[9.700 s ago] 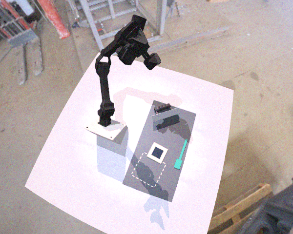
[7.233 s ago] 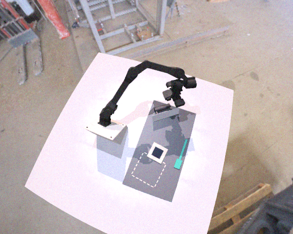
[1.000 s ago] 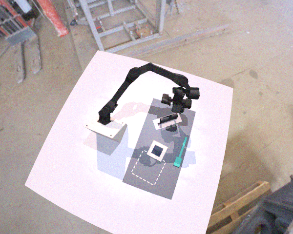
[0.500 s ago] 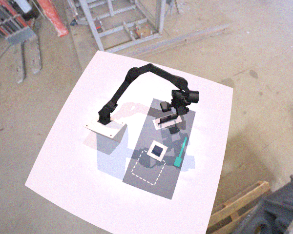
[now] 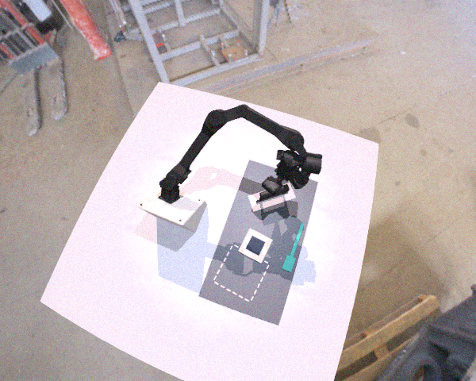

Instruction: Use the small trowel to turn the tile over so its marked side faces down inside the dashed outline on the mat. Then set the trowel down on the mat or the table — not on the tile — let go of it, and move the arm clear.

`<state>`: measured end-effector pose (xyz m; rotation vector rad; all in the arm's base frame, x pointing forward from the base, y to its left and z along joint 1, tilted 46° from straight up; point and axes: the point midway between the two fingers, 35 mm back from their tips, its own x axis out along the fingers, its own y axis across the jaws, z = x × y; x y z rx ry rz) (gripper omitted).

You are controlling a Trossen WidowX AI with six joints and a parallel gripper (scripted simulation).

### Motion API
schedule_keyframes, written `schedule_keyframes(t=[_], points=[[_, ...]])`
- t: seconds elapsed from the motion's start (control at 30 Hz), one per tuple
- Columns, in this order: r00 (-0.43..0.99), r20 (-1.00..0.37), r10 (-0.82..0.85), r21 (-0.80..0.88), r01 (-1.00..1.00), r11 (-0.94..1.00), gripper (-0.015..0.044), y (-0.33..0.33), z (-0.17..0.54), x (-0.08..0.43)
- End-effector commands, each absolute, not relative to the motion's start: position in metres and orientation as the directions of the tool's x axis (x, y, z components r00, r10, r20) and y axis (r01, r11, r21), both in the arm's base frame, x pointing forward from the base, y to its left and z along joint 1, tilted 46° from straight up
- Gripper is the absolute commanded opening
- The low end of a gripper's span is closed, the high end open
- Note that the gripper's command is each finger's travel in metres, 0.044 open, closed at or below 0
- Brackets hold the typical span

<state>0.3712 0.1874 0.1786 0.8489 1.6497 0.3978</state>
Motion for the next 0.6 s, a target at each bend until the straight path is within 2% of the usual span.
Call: schedule_keyframes(t=[0.0,0.57], points=[[-0.058,-0.698,0.714,0.691,0.208,0.692,0.0270,0.184,0.176,0.371],[-0.060,-0.697,0.715,0.681,-0.366,0.634,0.0270,0.164,0.162,0.369]])
